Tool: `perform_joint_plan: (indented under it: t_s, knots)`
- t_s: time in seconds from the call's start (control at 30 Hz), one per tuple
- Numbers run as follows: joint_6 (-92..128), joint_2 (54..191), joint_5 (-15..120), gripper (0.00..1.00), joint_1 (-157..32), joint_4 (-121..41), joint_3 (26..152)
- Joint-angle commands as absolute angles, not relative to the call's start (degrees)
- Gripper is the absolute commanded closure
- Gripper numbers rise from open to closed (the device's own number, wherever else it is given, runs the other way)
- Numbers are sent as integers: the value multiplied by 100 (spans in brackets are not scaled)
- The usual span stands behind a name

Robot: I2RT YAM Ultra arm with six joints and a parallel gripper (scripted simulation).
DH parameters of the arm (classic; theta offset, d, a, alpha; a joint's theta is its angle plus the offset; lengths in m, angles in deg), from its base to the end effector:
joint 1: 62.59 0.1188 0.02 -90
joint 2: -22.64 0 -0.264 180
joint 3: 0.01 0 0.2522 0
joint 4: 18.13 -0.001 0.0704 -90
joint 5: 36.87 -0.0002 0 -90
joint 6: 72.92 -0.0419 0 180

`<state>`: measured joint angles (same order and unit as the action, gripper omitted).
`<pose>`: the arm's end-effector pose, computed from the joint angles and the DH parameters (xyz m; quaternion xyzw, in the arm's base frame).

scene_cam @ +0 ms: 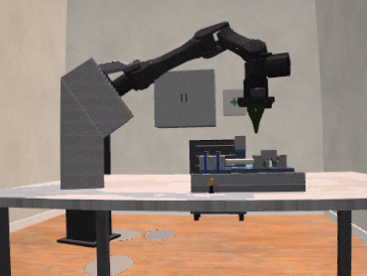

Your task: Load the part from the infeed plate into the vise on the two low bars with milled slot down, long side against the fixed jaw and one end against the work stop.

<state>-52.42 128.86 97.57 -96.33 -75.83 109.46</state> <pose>0.3526 -0.1990 0.3049 0.6194 0.6378 0.4295 0.1584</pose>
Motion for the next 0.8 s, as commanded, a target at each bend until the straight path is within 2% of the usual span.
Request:
perform_joint_plan:
  t_s: [0.0,0.77]
  knots:
    - [-5313,12725,9669,100,-9742,-7458,10924]
    - [-5653,13030,9481,100,-9327,-6856,10744]
